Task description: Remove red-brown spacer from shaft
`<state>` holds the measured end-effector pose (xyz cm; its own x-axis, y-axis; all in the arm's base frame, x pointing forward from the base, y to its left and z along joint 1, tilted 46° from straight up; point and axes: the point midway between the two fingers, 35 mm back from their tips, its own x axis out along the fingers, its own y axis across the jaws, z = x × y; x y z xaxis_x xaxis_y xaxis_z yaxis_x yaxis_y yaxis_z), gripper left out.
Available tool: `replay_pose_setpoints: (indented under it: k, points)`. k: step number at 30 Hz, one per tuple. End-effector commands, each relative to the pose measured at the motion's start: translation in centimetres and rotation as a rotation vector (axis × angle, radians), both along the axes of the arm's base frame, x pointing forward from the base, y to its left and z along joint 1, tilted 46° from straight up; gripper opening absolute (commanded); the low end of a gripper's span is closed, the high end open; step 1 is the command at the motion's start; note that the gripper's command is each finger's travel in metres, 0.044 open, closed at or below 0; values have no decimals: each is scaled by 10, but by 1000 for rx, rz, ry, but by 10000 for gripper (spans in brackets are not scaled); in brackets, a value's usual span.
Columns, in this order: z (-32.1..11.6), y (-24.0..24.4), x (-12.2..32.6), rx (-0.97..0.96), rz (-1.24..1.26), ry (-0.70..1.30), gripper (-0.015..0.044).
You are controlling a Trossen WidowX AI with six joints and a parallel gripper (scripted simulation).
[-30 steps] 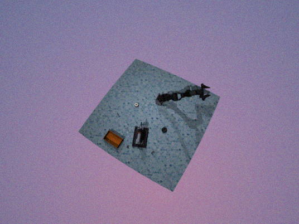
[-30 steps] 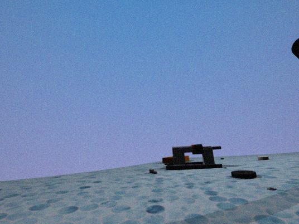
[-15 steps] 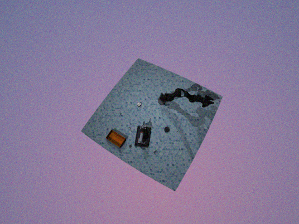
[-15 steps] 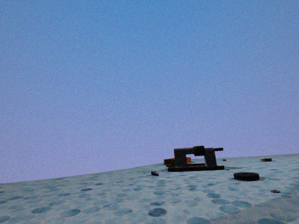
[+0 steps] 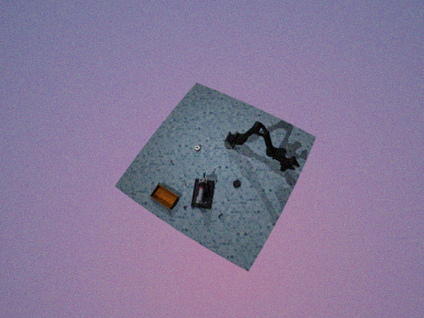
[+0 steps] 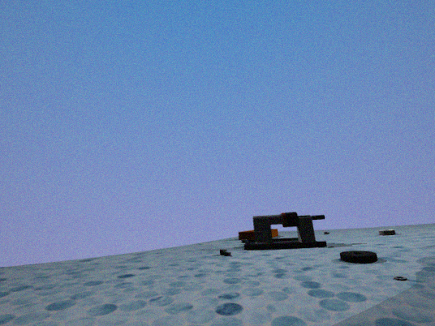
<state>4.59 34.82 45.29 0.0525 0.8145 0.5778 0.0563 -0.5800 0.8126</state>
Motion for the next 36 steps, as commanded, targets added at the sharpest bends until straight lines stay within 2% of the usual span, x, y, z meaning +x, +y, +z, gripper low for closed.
replay_pose_setpoints:
  k: [1, 14, 23, 28, 36]
  points:
    - [-13, 6, 46, -87, -182, -115, 440]
    - [-101, -18, 216, -550, -647, -466, 440]
    - [-193, -95, 323, -943, -768, -650, 440]
    - [-238, -149, 359, -1107, -771, -695, 440]
    - [-297, -234, 384, -1274, -745, -709, 440]
